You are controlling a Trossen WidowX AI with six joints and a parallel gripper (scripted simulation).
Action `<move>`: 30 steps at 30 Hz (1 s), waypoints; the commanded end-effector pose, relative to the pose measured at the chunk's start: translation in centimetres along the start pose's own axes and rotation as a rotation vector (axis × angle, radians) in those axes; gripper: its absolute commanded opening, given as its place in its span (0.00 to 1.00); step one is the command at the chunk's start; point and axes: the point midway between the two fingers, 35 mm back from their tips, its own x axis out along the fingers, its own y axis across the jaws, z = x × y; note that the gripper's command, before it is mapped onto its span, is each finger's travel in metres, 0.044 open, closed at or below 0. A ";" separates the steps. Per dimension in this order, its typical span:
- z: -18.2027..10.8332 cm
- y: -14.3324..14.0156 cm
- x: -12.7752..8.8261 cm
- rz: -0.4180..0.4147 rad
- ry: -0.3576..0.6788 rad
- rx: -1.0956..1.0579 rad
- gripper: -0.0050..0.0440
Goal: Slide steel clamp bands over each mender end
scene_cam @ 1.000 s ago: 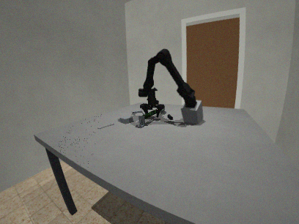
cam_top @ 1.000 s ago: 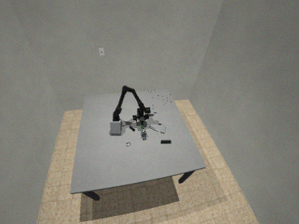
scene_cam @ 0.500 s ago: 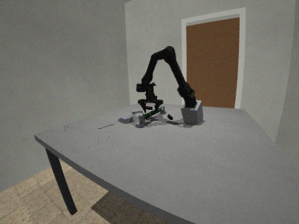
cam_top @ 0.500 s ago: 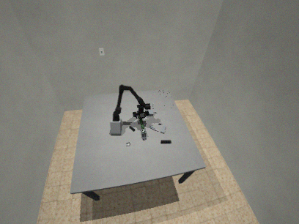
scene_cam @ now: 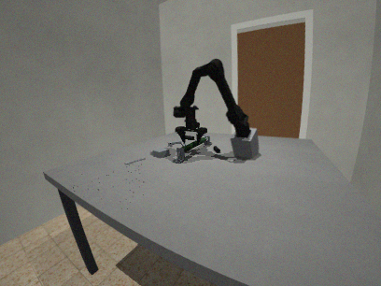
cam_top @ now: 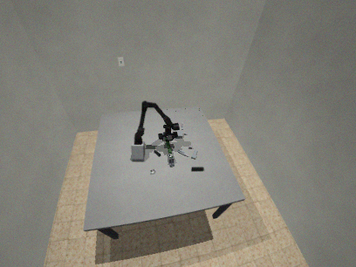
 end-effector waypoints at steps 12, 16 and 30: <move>0.0 -0.4 4.3 -0.013 0.000 0.002 1.00; 0.0 -0.4 4.3 -0.013 0.000 0.002 1.00; 0.0 -0.4 4.3 -0.013 0.000 0.002 0.51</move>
